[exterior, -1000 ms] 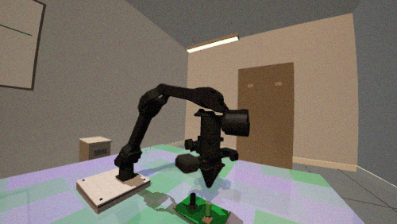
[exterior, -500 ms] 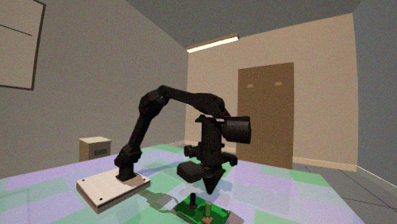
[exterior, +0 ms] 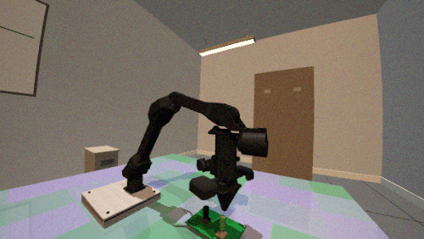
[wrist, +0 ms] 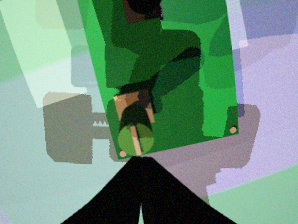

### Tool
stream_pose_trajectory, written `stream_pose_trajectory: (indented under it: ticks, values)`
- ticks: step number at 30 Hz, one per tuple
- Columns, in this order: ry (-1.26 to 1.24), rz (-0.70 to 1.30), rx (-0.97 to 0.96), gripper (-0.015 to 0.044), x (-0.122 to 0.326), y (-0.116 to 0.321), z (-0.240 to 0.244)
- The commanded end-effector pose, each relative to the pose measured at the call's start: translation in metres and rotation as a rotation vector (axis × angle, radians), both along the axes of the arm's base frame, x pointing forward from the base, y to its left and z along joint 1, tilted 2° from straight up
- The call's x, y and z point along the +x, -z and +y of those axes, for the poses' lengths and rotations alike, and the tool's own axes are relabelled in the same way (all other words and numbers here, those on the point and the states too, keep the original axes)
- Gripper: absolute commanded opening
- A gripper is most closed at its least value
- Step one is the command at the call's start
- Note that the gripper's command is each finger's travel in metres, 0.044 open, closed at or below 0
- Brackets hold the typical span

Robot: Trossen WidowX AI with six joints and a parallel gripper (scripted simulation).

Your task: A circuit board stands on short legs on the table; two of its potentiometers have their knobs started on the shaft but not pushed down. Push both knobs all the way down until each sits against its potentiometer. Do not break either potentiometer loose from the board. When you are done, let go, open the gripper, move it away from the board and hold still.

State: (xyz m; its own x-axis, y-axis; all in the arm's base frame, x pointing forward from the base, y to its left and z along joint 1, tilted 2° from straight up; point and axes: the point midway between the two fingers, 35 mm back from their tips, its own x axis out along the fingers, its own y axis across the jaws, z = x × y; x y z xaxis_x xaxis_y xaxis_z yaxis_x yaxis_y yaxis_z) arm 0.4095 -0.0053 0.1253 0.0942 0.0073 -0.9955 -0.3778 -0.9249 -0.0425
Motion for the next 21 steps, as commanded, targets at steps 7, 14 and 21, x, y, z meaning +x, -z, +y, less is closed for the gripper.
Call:
stream_pose_trajectory:
  ticks: [7,14,21]
  values:
    - [-0.003,0.016,-0.004,0.0000,-0.0020,0.0150,-0.0006]
    - [-0.003,0.016,-0.004,0.0000,-0.0020,0.0150,-0.0006]
    - [-0.003,0.016,-0.004,0.0000,-0.0020,0.0150,-0.0006]
